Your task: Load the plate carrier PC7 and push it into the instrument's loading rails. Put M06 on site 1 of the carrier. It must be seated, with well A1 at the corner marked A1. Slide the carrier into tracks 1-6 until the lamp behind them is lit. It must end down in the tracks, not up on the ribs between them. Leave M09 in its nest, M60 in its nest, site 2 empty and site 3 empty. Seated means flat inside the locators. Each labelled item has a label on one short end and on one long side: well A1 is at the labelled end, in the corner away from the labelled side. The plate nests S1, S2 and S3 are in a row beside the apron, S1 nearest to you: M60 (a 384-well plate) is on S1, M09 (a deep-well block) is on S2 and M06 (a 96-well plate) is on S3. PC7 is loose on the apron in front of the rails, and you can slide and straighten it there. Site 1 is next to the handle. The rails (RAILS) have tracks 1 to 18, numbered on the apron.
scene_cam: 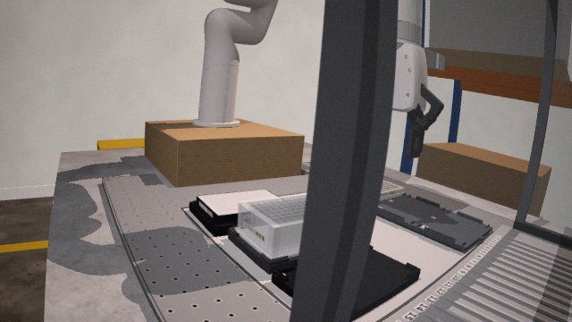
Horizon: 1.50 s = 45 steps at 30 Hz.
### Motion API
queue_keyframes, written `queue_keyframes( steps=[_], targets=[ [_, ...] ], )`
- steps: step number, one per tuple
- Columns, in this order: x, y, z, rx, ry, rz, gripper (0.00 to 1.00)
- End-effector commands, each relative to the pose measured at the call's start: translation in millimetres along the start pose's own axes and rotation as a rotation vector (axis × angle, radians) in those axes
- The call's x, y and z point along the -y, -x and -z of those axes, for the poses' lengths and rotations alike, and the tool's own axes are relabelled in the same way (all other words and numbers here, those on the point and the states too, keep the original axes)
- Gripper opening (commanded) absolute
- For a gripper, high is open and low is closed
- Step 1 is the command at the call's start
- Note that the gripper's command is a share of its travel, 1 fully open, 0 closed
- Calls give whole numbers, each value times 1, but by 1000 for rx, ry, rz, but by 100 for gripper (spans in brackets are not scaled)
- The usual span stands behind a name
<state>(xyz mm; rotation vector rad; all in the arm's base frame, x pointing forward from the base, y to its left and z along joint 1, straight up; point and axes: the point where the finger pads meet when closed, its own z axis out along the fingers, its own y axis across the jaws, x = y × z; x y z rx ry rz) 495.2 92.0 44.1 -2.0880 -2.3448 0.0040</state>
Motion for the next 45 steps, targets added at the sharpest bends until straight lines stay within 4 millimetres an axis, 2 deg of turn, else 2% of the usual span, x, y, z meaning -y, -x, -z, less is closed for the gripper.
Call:
queue_keyframes(
  steps=[1,45],
  targets=[
    [-1,0,-2,0,4,0,100],
    [-2,0,-69,0,4,0,100]
  ],
)
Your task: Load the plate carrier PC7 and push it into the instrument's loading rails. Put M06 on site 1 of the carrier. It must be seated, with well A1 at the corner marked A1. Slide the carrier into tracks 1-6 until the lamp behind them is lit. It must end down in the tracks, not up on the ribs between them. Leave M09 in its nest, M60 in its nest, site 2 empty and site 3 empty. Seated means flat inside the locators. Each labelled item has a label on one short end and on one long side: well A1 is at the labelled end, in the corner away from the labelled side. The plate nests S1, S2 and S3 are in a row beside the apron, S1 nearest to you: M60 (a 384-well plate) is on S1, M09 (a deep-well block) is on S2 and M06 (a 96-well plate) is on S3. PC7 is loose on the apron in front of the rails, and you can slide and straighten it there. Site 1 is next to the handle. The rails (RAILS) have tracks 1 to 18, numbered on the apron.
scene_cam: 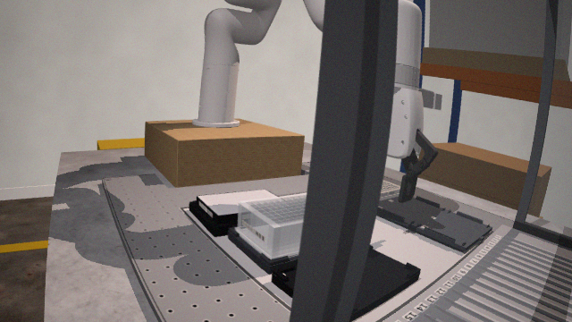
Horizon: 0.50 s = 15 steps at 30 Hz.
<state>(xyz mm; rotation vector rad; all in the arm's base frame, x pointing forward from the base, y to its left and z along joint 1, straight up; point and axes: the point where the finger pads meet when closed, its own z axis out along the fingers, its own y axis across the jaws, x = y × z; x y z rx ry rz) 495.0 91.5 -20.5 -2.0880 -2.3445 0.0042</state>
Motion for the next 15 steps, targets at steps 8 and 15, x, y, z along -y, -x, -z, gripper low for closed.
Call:
queue_keyframes(
  steps=[8,15],
  targets=[
    [-2,0,-14,0,4,0,100],
    [-2,0,-26,0,4,0,100]
  ],
)
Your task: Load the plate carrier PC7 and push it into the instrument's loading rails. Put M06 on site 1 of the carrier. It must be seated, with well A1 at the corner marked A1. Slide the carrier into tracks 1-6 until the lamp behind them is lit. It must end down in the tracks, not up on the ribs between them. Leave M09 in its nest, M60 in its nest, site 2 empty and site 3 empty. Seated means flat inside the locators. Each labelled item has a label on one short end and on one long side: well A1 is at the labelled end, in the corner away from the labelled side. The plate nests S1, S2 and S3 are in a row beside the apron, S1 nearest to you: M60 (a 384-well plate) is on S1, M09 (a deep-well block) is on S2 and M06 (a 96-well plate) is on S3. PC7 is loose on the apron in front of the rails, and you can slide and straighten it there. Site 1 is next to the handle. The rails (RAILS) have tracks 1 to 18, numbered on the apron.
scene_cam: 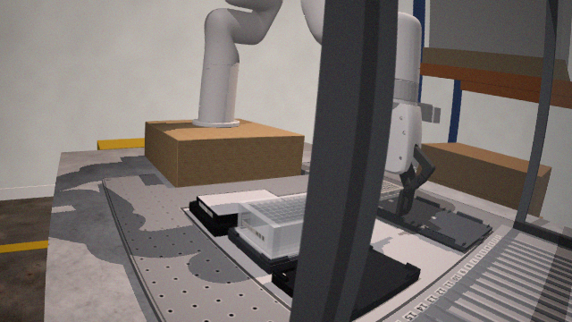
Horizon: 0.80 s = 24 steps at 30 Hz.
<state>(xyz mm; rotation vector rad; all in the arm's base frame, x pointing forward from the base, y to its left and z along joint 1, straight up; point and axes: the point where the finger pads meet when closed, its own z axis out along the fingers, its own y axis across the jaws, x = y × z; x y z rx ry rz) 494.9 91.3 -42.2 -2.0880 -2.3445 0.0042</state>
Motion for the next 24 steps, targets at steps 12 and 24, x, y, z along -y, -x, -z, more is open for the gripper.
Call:
queue_keyframes(
  steps=[12,24],
  targets=[
    [-2,0,-7,0,4,0,100],
    [-2,0,-13,0,4,0,100]
  ],
)
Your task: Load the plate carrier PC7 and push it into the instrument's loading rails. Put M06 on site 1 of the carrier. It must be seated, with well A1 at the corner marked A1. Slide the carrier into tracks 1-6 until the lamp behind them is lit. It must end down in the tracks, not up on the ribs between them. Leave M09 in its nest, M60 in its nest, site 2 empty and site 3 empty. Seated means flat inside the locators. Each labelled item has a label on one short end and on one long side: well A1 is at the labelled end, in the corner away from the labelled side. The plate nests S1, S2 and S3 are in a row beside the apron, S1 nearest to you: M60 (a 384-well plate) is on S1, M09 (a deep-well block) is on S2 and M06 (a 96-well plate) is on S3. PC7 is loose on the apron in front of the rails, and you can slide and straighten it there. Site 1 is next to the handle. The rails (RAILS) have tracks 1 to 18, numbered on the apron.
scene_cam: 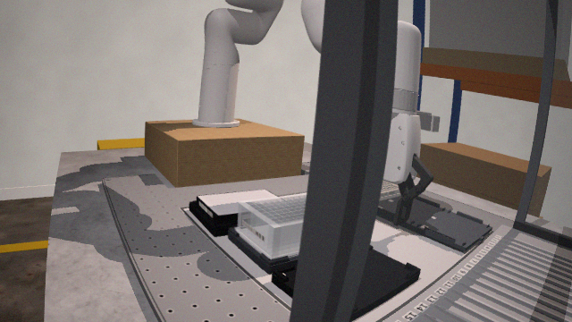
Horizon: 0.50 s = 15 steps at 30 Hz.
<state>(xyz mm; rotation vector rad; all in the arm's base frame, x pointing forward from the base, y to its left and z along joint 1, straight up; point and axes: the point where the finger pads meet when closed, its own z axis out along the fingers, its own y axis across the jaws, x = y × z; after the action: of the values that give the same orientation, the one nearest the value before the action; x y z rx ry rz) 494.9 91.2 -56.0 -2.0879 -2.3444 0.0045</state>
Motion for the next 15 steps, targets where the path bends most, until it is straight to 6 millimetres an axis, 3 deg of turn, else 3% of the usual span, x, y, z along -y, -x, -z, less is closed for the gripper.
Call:
queue_keyframes(
  steps=[1,15],
  targets=[
    [-2,0,0,0,4,0,100],
    [-2,0,-9,0,4,0,100]
  ],
)
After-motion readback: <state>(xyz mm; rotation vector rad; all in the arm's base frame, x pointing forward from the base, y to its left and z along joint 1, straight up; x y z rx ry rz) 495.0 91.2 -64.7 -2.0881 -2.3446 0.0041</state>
